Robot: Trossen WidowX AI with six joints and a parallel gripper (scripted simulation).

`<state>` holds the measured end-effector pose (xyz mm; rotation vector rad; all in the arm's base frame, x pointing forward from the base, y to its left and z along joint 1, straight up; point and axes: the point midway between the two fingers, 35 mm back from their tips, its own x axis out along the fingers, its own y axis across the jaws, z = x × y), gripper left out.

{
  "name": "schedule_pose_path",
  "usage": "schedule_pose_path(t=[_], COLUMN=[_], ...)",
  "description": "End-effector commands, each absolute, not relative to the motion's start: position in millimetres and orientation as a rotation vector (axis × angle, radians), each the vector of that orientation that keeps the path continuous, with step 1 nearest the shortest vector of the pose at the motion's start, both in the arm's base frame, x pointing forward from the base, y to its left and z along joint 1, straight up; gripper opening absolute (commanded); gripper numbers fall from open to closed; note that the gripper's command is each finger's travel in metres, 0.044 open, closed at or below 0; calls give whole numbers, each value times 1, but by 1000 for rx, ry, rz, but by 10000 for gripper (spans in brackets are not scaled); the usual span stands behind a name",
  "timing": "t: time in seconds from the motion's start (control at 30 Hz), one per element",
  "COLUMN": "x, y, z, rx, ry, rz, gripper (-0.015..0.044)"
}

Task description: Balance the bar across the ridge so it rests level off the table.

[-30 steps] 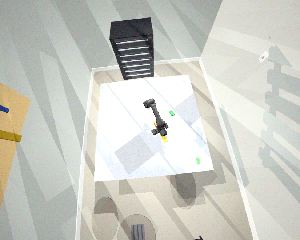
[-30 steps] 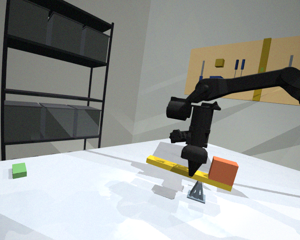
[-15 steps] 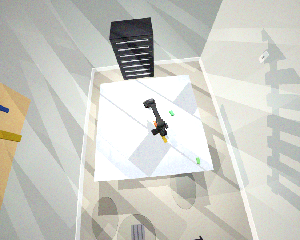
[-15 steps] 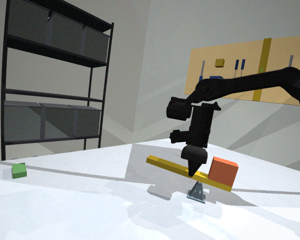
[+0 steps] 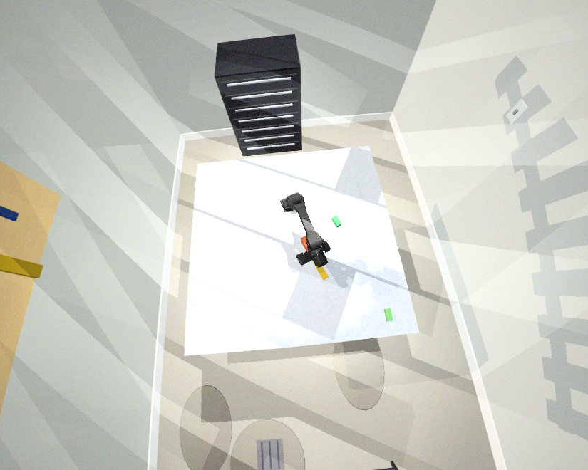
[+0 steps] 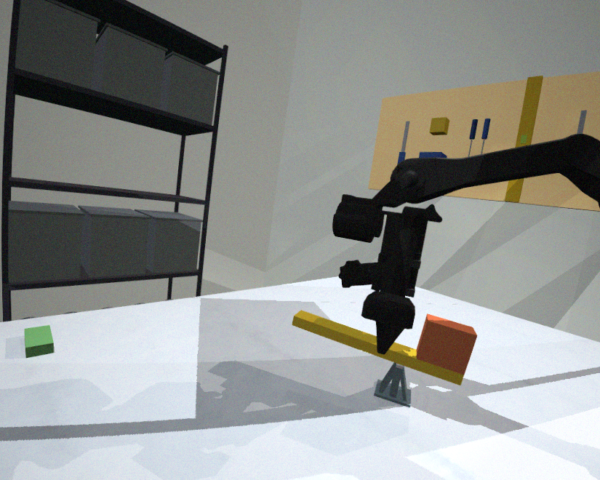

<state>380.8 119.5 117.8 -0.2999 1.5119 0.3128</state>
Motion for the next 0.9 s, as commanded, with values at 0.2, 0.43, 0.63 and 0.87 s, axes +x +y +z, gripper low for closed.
schedule_pose_path(t=[0.2,0.43,0.63,0.87], x=[381,381,381,381], y=[119,119,119,119], z=[117,117,116,116], rx=[-301,-301,-301,-301], ry=[1509,1509,1509,1509], rz=[308,308,308,308], gripper=[0,0,0,0])
